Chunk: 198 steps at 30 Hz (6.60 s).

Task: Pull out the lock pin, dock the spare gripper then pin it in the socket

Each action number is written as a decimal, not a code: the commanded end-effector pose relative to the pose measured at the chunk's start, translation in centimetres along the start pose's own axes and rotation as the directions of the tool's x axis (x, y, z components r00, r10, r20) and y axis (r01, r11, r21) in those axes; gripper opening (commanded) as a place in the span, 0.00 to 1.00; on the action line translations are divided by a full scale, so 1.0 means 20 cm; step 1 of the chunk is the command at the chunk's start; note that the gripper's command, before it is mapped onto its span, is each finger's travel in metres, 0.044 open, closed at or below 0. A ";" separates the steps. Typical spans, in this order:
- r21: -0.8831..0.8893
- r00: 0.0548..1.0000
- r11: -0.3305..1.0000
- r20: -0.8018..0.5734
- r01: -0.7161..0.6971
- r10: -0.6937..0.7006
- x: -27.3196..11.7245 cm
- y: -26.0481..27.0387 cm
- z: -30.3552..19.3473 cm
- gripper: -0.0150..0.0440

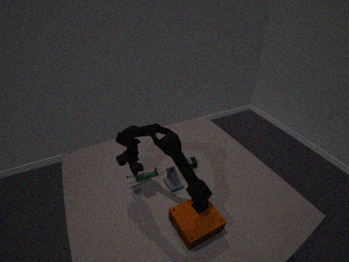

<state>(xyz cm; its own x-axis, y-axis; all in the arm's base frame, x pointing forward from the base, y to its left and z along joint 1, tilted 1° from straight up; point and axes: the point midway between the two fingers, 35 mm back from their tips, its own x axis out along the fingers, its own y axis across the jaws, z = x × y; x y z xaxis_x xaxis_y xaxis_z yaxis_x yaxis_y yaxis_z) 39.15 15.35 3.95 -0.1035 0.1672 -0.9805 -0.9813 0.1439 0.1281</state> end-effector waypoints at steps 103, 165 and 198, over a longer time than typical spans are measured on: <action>0.003 0.995 0.995 -0.022 0.100 -0.100 0.20 -0.09 -0.29 0.25; -0.010 0.995 0.995 -0.027 0.100 -0.100 0.28 -0.15 -0.59 0.25; -0.013 0.994 0.995 -0.027 0.104 -0.104 0.30 -0.15 -0.60 0.25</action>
<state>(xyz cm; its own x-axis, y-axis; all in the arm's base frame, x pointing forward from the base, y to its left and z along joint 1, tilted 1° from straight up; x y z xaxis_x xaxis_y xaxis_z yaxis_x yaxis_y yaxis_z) 39.66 4.32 -3.67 0.0016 0.1259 -0.9920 -0.9881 0.1527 0.0178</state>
